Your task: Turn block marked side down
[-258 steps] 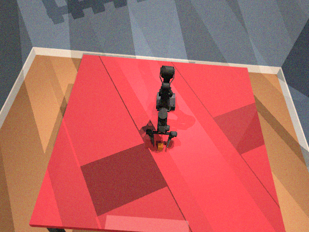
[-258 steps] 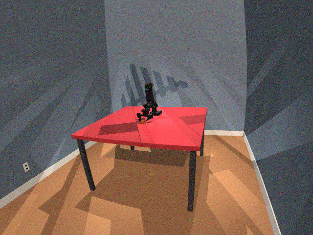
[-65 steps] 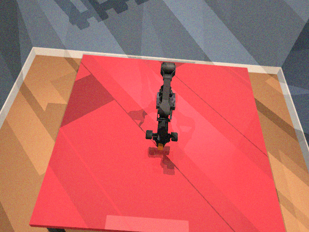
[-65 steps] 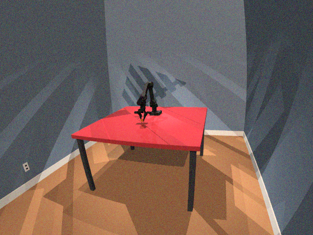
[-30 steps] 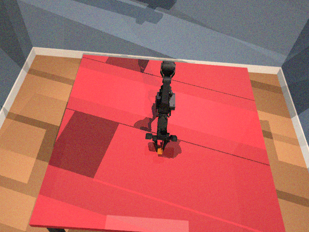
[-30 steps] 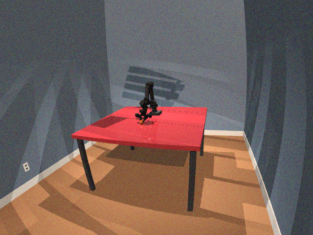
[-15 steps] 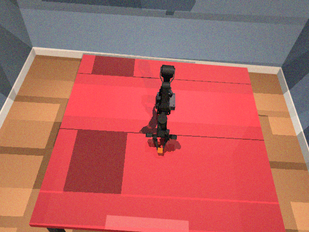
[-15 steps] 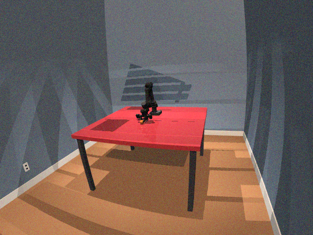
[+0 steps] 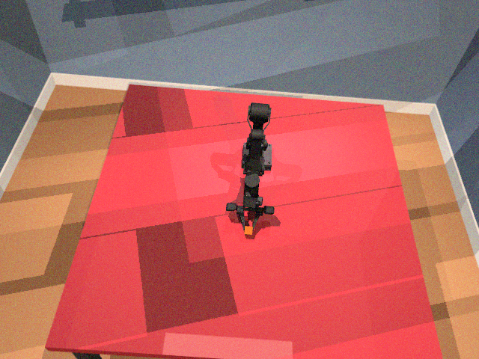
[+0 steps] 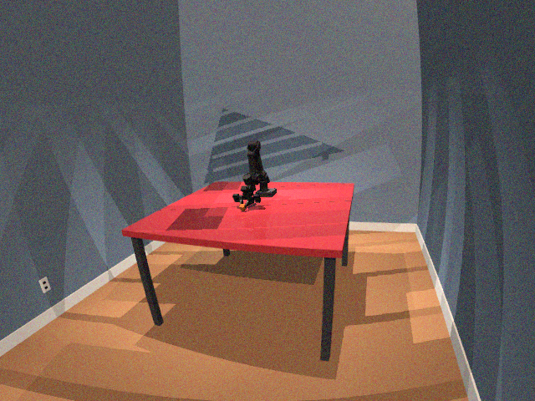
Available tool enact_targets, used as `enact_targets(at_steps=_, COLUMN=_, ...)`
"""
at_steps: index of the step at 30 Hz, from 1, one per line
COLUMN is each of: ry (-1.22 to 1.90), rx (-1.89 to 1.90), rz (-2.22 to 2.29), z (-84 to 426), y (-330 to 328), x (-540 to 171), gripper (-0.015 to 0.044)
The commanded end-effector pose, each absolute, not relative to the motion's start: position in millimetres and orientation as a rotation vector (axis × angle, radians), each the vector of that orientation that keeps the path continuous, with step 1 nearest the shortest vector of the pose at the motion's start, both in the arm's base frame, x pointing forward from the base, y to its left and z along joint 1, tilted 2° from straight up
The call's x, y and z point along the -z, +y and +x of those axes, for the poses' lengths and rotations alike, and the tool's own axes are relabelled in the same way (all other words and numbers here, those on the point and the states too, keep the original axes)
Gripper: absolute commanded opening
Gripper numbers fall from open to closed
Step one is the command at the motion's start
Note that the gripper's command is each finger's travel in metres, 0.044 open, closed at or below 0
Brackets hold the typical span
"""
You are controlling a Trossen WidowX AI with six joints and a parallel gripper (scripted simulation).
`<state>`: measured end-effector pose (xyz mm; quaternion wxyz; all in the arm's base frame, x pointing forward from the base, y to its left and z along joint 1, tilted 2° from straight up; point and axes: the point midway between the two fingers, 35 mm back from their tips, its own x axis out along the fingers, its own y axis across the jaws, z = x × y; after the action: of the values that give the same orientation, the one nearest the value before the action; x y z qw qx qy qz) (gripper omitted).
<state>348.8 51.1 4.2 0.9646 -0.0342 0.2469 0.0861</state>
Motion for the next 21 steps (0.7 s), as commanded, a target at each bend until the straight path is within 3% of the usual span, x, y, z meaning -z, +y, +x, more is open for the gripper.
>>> enact_targets(at_steps=1, ry=0.494, rx=-0.181, rz=-0.071, z=348.1, y=51.7, x=-4.6, gripper=0.0)
enact_targets(at_steps=7, ry=0.494, rx=-0.181, rz=-0.071, z=348.1, y=51.7, x=-4.6, gripper=0.0)
enact_targets(at_steps=21, ry=0.494, rx=-0.181, rz=-0.071, z=348.1, y=51.7, x=-4.6, gripper=0.0367)
